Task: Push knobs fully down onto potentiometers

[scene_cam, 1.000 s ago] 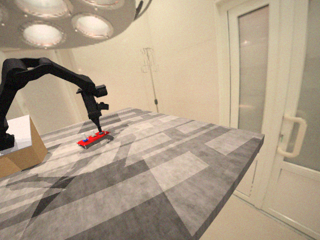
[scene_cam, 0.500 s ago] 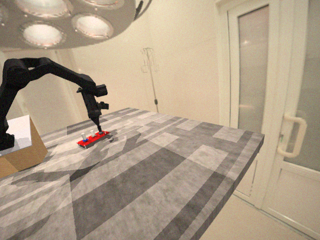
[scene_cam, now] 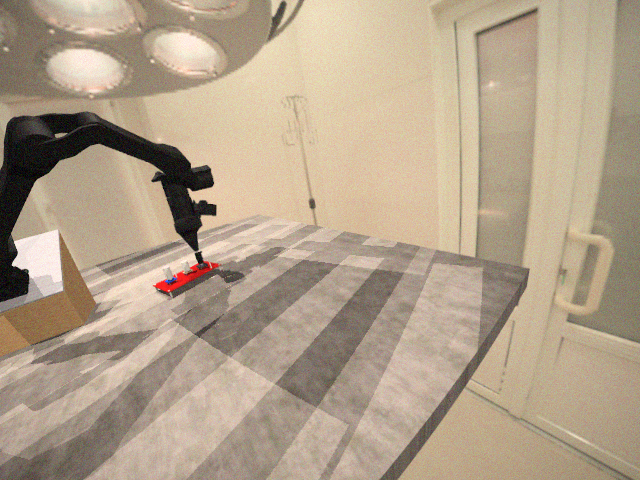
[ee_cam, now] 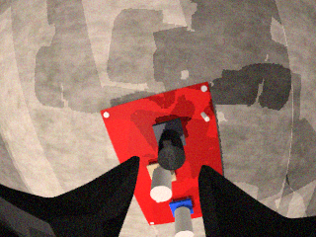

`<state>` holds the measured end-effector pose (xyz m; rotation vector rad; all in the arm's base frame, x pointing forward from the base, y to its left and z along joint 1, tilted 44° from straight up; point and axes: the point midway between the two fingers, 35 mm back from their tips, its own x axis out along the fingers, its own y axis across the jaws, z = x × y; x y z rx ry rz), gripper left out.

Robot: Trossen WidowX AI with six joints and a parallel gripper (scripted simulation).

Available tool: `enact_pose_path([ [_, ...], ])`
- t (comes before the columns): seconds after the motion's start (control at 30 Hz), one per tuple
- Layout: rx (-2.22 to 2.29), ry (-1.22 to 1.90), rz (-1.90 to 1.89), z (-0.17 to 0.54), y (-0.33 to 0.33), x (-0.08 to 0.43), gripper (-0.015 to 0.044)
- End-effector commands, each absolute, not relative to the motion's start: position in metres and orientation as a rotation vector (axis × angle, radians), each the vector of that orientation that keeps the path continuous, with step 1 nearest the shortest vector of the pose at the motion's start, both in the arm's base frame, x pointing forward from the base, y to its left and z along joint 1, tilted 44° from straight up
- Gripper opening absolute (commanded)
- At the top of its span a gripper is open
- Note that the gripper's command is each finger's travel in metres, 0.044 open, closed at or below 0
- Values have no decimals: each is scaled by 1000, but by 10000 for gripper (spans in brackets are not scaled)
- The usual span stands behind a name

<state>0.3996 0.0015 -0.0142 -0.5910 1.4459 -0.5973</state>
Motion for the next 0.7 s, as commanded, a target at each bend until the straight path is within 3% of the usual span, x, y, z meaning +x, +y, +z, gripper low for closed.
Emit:
enact_pose_path([
  [0.0, -591, 1449, -597, -13, 3, 393, 263],
  [0.23, -585, 1452, -592, 0, 16, 317, 440],
  [0.5, -584, 1455, -598, 5, 8, 223, 440],
  [0.67, -585, 1455, -599, 5, 7, 215, 440],
])
